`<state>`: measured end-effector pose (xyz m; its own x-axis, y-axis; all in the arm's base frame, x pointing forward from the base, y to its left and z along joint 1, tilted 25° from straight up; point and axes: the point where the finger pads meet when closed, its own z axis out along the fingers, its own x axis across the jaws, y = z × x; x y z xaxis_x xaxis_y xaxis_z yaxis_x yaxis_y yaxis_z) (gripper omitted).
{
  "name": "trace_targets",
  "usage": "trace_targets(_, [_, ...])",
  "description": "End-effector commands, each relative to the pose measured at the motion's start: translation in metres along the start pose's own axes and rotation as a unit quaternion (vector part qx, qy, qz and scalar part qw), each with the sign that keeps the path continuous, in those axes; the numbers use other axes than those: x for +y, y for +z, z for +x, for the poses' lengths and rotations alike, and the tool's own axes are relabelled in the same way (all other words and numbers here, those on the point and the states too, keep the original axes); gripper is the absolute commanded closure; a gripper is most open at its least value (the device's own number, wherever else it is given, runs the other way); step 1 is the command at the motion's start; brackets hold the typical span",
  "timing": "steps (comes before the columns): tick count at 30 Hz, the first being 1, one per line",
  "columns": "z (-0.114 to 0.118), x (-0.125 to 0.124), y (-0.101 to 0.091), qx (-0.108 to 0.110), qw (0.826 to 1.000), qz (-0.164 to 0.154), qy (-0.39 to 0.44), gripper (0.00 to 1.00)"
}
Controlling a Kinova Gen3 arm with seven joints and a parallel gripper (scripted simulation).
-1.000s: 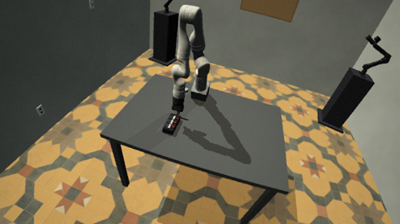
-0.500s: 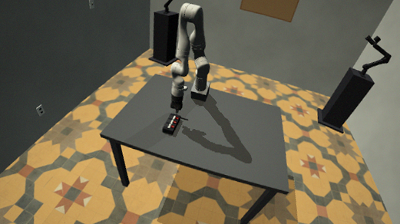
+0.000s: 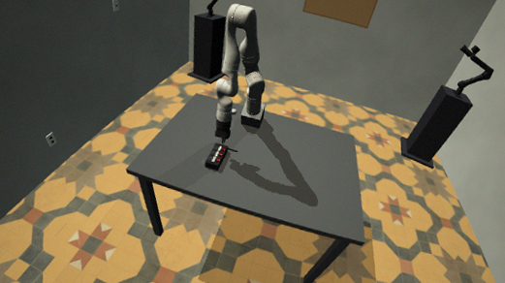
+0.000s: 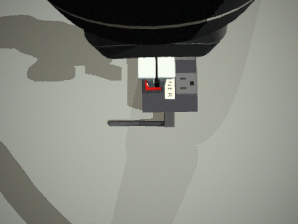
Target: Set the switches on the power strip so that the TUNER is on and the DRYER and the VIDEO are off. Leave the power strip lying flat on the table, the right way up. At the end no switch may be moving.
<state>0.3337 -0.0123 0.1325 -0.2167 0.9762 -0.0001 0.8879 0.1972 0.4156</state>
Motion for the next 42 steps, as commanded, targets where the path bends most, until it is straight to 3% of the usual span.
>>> trace_targets(1, [0.000, 0.000, 0.000, 0.000, 1.000, 0.000, 0.000, 1.00])
trace_targets(20, [0.000, 0.000, 0.003, 0.000, 1.000, 0.000, 0.000, 1.00])
trace_targets(42, [-0.001, 0.000, 0.026, 0.000, 1.000, -0.001, 0.000, 1.00])
